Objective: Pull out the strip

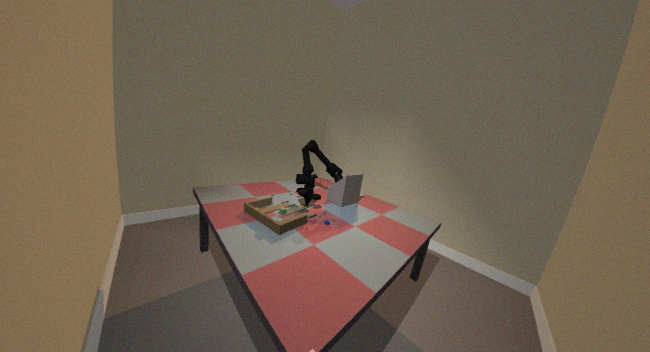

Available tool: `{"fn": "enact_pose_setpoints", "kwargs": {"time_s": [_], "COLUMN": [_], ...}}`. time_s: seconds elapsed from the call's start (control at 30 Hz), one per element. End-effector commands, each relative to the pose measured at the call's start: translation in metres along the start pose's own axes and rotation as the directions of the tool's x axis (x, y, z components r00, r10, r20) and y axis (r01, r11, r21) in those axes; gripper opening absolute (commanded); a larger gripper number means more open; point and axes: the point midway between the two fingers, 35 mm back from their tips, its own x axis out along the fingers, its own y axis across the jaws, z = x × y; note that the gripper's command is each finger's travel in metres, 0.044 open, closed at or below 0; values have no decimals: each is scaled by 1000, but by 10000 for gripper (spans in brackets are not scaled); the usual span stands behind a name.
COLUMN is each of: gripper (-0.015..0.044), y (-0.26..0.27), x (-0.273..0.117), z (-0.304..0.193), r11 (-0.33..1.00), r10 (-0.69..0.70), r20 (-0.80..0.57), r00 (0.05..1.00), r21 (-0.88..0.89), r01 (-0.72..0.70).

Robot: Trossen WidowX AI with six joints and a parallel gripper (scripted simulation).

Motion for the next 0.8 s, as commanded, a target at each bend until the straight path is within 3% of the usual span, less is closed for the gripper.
{"fn": "enact_pose_setpoints", "kwargs": {"time_s": [0.0, 0.77], "gripper": [0, 0], "y": [0, -1], "x": [4, 4], "z": [-16, -45], "r11": [1000, 1000], "r10": [3, 3], "r20": [-32, -33], "r00": [999, 999], "r21": [-11, -12], "r01": [-3, -3]}}
